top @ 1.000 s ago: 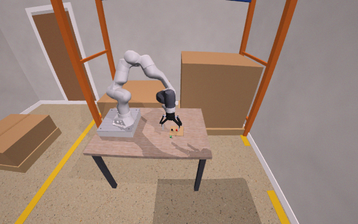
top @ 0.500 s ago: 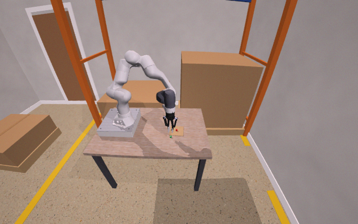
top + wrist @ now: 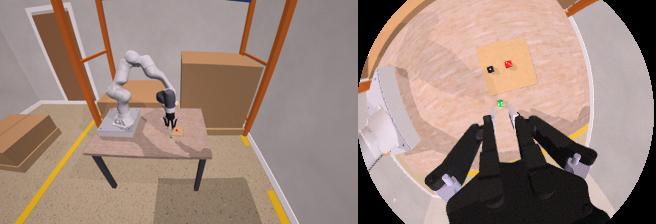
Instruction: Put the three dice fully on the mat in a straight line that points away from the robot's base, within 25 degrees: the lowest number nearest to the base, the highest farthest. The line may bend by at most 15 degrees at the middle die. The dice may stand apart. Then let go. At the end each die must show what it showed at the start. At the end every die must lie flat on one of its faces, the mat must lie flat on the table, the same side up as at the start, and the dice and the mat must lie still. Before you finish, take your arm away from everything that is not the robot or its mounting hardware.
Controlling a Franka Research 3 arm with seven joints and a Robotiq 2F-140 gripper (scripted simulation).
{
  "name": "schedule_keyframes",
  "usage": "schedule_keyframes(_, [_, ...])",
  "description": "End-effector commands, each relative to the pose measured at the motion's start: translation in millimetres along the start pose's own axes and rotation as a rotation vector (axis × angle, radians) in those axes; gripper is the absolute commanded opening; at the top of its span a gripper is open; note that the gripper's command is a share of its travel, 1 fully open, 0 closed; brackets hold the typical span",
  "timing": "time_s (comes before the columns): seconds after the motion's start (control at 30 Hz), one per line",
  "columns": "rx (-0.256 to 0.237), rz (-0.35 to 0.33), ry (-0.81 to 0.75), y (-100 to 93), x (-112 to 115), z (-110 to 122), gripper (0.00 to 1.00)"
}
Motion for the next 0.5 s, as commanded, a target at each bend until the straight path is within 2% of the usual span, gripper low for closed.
schedule_keyframes(0.0, [0.002, 0.001, 0.011, -0.7, -0.4, 0.6, 0.19])
schedule_keyframes(0.47, [0.001, 0.001, 0.011, 0.5, -0.4, 0.7, 0.19])
Point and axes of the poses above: the point where the finger pads meet when closed, its own y axis out along the fingers, its own z axis across the jaws, x = y × z, the point moved 9 cm from there along -y, back along the fingers, and after that the axes turned 3 degrees about y, right-handed, at the moved point
